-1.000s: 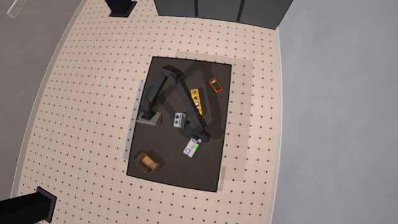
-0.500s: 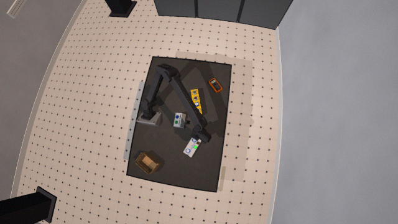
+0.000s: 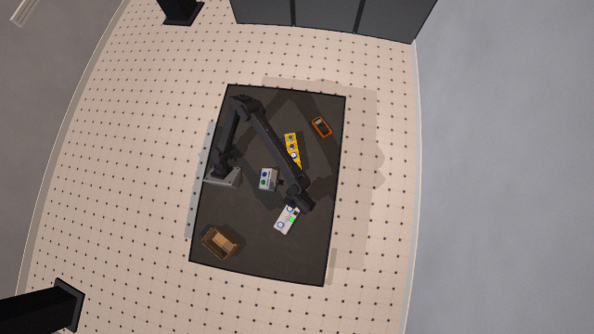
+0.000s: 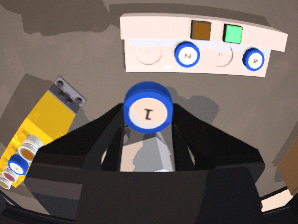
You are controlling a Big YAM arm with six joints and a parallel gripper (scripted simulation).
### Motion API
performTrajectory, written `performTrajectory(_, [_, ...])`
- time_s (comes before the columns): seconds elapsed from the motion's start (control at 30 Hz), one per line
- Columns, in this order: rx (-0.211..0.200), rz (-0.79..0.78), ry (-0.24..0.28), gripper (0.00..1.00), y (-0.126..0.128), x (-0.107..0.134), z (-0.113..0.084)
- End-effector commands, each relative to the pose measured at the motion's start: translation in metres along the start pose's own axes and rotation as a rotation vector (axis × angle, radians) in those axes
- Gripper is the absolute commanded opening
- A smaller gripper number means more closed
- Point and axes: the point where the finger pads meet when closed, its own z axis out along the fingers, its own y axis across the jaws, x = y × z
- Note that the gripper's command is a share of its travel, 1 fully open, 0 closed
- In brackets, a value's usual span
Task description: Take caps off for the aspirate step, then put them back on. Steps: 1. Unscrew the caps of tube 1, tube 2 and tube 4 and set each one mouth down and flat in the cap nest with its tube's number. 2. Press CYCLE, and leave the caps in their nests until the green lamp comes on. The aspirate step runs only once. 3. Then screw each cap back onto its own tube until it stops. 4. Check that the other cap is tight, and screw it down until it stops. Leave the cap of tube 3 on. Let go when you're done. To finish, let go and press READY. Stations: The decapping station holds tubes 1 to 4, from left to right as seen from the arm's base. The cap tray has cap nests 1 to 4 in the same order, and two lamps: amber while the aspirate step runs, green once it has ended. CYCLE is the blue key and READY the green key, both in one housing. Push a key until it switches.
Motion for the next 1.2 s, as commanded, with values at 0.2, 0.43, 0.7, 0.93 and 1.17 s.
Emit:
performTrajectory(0.2, [-0.008,-0.419,0.026,0.00,0.046,0.033,0.004])
performTrajectory(0.43, [-0.011,-0.754,0.023,0.00,0.072,0.052,0.004])
performTrajectory(0.7, [-0.017,-1.099,0.023,0.00,0.099,0.072,0.004])
performTrajectory(0.93, [-0.019,-1.134,0.025,0.00,0.146,0.106,0.003])
performTrajectory(1.17, [-0.018,-1.112,0.026,0.00,0.179,0.131,0.003])
